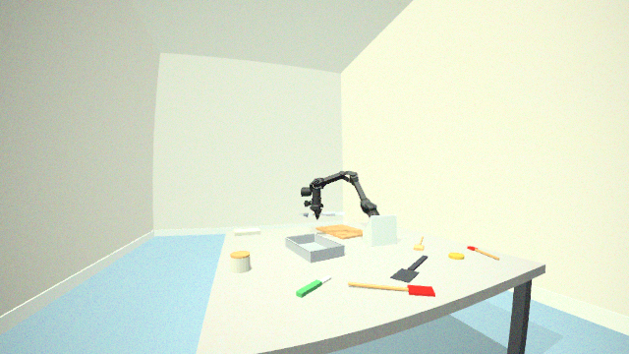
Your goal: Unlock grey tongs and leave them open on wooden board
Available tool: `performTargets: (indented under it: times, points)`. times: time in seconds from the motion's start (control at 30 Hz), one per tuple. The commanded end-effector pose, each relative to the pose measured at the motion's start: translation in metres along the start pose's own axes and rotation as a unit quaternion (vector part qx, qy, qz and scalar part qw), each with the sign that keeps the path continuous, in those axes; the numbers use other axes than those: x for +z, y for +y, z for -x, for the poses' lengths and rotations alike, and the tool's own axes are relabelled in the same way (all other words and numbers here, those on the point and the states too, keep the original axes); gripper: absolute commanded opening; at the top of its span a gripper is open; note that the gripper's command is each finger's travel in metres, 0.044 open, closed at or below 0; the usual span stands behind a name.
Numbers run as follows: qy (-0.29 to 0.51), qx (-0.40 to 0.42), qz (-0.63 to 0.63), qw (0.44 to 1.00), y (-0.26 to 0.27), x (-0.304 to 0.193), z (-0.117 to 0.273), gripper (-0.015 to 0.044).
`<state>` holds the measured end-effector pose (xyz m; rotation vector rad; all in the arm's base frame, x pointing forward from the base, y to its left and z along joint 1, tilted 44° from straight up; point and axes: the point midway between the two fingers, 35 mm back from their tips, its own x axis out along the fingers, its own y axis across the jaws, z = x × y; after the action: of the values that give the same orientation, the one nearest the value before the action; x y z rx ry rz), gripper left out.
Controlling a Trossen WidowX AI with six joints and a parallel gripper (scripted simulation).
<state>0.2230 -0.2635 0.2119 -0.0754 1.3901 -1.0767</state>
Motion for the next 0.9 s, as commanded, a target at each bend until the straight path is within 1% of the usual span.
performTargets:
  times: [0.0,0.4,0.87]
  points:
    - [0.001,0.007,-0.019,1.0,-0.019,-0.011,-0.001,-0.015]
    - [-0.001,0.01,-0.076,0.997,-0.077,-0.048,-0.001,-0.015]
    - [-0.013,-0.004,-0.15,0.989,-0.129,-0.099,0.009,-0.015]
